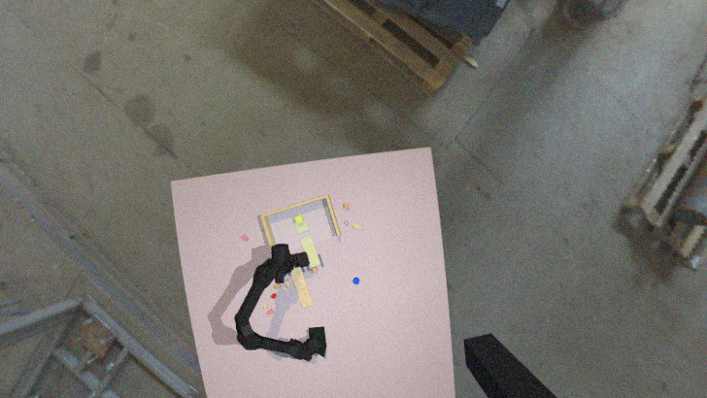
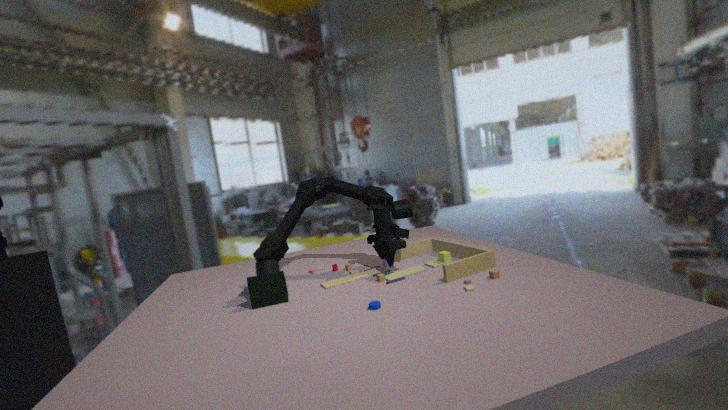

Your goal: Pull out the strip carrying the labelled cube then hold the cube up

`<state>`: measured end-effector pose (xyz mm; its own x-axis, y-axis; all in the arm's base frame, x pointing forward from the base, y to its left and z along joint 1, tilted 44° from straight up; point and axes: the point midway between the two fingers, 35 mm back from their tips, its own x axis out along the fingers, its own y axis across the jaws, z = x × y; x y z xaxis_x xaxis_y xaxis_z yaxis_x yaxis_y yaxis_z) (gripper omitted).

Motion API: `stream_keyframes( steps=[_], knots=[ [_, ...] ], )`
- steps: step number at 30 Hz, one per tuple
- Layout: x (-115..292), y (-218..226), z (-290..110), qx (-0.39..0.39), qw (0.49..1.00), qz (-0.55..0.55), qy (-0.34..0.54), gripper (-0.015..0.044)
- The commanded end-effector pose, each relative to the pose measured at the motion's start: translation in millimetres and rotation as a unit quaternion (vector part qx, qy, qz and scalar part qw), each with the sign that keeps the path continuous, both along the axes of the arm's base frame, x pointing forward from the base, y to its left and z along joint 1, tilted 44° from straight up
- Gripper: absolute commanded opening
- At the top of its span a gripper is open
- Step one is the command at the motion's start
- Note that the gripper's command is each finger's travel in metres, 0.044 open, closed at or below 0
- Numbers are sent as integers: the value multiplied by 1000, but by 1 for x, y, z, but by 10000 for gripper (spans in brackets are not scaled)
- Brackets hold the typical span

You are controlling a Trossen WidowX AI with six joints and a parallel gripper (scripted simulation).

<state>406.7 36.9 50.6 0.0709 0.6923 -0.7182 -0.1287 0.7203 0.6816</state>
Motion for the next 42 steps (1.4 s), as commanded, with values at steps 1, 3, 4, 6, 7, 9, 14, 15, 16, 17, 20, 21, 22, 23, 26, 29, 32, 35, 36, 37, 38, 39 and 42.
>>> stream_keyframes(
  steps=[1, 3, 4, 6, 7, 9, 14, 15, 16, 17, 20, 21, 22, 23, 26, 29, 32, 35, 36, 37, 38, 39, 42],
  knots=[
    [0, 0, 0, 0, 1000, 0, 0, 118],
    [0, 0, 0, 0, 1000, 0, 0, 105],
    [0, 0, 0, 0, 1000, 0, 0, 98],
    [0, 0, 0, 0, 1000, 0, 0, 46],
    [-1, -1, 1, 0, 1000, 0, 0, 20],
    [-7, -5, 3, 0, 1000, 0, 0, 0],
    [-33, -21, 12, 0, 1000, -1, 2, 0],
    [-38, -23, 13, 0, 1000, -1, 3, 0],
    [-43, -26, 15, 0, 1000, -1, 3, 0],
    [-48, -28, 16, 0, 1000, -2, 4, 0],
    [-60, -33, 20, 1, 1000, -2, 5, 0],
    [-61, -34, 20, 2, 1000, -2, 5, 0],
    [-62, -34, 20, 2, 1000, -2, 5, 0],
    [-62, -34, 20, 2, 1000, -2, 5, 0],
    [-64, -34, 20, 2, 1000, -2, 5, 0],
    [-74, -35, 18, 2, 1000, -2, 5, 0],
    [-85, -36, 17, 1, 1000, -2, 5, 0],
    [-97, -37, 15, 2, 1000, -2, 5, 0],
    [-100, -37, 14, 2, 1000, -2, 6, 0],
    [-104, -37, 13, 2, 1000, -2, 6, 0],
    [-107, -37, 13, 2, 1000, -2, 6, 0],
    [-109, -37, 12, 2, 1000, -2, 6, 0],
    [-109, -38, 13, 2, 1000, -2, 6, 0]
  ],
)
